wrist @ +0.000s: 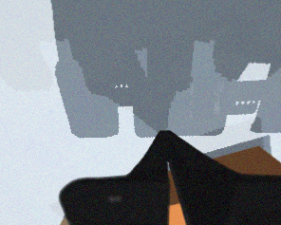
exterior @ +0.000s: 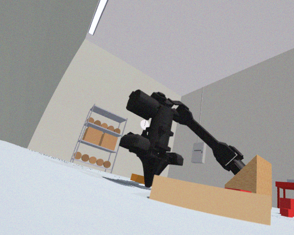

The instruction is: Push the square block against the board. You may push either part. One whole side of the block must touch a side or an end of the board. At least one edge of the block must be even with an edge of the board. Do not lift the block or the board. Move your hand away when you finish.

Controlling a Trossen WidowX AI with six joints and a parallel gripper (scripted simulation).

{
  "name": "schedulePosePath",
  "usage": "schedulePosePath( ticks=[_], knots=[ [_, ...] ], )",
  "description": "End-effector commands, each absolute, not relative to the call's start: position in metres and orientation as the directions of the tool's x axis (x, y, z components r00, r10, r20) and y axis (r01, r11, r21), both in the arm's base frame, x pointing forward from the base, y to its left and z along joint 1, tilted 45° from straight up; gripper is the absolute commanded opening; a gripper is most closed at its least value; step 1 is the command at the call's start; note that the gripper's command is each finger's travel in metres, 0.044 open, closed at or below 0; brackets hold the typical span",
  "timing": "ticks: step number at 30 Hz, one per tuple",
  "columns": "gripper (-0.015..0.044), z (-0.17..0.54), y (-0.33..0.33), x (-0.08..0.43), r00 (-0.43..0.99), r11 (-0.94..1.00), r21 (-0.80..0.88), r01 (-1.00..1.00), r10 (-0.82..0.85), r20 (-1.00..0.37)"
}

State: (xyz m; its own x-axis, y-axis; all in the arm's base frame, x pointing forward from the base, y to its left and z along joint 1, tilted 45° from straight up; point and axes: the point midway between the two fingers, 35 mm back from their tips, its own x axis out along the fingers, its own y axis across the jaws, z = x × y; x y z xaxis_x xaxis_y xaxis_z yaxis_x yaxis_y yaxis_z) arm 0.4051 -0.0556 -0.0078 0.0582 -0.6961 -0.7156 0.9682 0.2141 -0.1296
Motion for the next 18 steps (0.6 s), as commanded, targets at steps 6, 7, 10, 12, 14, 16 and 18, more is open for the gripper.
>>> schedulePosePath(
  ticks=[6, 7, 10, 12, 14, 16, 18],
  knots=[
    [0.0, 0.004, -0.067, 0.41, 0.06, 0.215, -0.13, 0.968, -0.698, -0.713],
    [0.0, 0.005, -0.068, 0.41, 0.06, 0.215, -0.13, 0.968, -0.699, -0.713],
    [0.0, 0.007, -0.069, 0.411, 0.06, 0.215, -0.13, 0.968, -0.699, -0.713],
    [0.0, 0.011, -0.057, 0.409, 0.058, 0.214, -0.128, 0.968, -0.695, -0.716],
    [0.0, 0.033, -0.036, 0.407, 0.059, 0.215, -0.129, 0.968, -0.696, -0.715],
    [0.0, 0.042, -0.027, 0.406, 0.059, 0.215, -0.129, 0.968, -0.697, -0.714],
    [0.0, 0.042, -0.027, 0.406, 0.059, 0.215, -0.129, 0.968, -0.697, -0.714]
  ],
)
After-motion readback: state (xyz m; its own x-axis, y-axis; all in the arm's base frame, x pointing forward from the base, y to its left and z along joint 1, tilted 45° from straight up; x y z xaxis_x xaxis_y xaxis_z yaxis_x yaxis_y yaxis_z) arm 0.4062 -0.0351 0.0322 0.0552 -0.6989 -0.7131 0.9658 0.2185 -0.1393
